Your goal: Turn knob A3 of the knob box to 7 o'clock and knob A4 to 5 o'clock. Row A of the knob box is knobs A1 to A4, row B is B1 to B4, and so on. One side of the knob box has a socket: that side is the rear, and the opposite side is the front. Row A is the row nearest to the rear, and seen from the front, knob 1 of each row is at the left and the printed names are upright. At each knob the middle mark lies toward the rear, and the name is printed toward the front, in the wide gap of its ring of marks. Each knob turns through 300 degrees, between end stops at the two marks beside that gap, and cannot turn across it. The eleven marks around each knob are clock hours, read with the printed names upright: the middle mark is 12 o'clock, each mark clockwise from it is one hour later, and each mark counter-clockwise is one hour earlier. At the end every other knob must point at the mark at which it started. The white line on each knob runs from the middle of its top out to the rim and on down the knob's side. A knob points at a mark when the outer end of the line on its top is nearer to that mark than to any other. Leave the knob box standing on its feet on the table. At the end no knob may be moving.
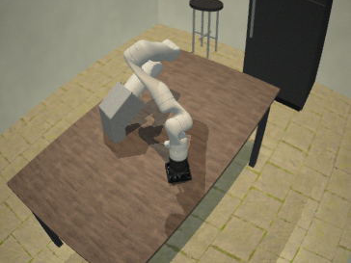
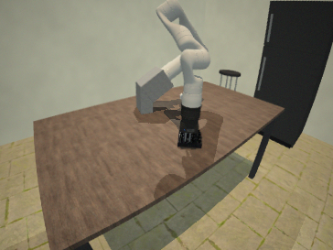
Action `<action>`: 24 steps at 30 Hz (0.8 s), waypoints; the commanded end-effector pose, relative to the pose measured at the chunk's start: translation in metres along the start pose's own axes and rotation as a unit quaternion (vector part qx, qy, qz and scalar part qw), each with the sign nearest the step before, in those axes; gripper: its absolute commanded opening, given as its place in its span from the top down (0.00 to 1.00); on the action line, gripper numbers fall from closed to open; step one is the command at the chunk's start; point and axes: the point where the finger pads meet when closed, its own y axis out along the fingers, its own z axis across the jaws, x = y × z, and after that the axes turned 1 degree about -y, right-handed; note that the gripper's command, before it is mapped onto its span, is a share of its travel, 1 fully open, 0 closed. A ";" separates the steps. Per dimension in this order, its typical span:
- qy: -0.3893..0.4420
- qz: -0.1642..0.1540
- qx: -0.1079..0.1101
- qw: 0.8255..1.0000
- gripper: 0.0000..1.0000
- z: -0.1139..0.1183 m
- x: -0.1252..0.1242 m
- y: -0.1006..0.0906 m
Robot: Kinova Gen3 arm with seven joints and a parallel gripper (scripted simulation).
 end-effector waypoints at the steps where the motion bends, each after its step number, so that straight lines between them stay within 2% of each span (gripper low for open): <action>1: 0.000 -0.001 0.000 1.000 0.70 0.000 0.000 -0.001; 13: 0.000 -0.001 0.000 1.000 0.70 0.000 0.000 -0.001; 14: 0.000 -0.001 0.000 1.000 0.54 0.000 0.000 -0.001; 24: 0.000 -0.001 0.000 1.000 0.54 0.000 0.000 -0.001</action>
